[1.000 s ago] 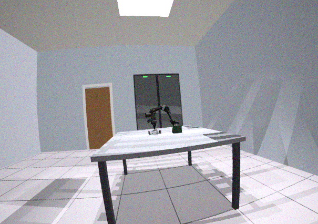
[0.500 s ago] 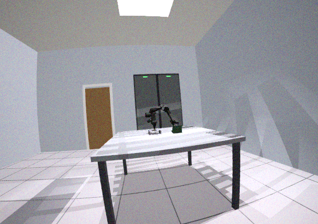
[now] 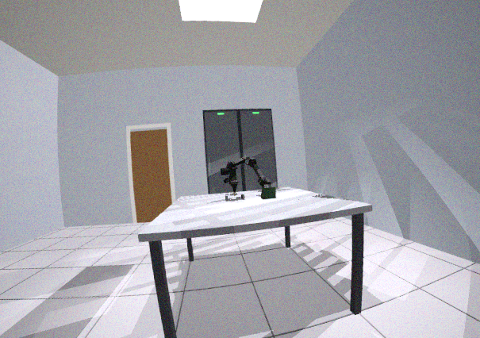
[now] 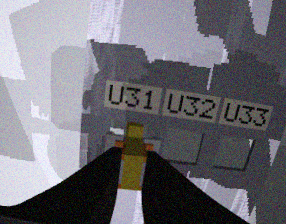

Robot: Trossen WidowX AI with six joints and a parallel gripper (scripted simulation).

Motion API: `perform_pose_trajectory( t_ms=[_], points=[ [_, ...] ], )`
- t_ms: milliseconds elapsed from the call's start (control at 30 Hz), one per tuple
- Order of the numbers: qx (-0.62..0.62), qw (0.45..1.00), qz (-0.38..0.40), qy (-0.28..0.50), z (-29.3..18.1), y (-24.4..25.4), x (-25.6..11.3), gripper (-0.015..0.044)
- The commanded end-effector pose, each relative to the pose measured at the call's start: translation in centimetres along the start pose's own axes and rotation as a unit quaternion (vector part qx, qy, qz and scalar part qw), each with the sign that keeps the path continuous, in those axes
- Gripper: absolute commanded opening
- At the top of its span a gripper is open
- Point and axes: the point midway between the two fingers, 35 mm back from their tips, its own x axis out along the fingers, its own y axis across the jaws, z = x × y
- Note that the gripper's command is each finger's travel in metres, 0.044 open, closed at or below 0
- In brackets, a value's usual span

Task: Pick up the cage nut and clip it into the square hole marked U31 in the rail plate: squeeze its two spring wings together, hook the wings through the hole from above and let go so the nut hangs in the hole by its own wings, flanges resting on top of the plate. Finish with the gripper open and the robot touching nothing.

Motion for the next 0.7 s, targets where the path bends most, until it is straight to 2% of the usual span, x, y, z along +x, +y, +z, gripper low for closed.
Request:
perform_pose_trajectory(
  t_ms=[0, 667],
  points=[
    [0.001, 1.000, -0.007, 0.000, 0.00, 0.02, 0.00, 0.0023],
    [0.001, 1.000, -0.028, 0.000, 0.01, 0.26, 0.02, 0.0023]
  ],
)
